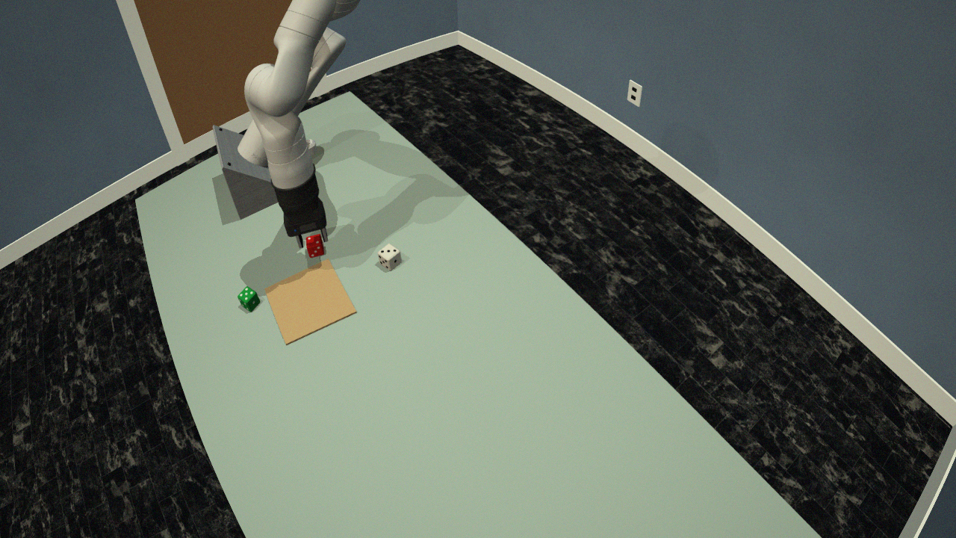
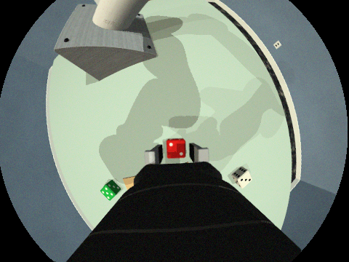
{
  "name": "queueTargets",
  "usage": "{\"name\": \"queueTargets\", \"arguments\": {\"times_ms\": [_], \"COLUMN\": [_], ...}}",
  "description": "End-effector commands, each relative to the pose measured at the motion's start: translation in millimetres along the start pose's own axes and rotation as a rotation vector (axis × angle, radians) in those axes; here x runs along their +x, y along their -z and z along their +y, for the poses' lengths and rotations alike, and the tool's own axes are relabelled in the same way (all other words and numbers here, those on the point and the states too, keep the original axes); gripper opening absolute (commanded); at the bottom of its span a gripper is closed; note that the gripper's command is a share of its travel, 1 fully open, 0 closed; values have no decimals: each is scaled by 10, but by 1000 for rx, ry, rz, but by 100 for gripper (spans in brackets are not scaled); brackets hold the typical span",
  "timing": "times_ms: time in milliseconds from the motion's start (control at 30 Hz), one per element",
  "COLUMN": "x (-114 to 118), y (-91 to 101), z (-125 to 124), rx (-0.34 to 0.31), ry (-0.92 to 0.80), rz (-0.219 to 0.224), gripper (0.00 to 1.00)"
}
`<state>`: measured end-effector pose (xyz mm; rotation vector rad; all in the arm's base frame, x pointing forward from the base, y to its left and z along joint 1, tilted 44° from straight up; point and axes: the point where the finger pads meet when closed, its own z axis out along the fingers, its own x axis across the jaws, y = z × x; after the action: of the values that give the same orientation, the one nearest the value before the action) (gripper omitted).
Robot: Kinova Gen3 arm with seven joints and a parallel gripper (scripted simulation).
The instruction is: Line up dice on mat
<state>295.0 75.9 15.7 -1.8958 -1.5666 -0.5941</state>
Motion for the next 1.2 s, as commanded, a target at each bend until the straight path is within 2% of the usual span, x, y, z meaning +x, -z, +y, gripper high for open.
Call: {"name": "queueTargets", "arguments": {"times_ms": [0,300,1167], "x": [0,0,0], "y": [-58,-239,-282], "z": [-18,-19,-19], "rx": [5,5,5], "ry": [-2,-2,-2], "rz": [2,2,2], "gripper": [87,87,87]}}
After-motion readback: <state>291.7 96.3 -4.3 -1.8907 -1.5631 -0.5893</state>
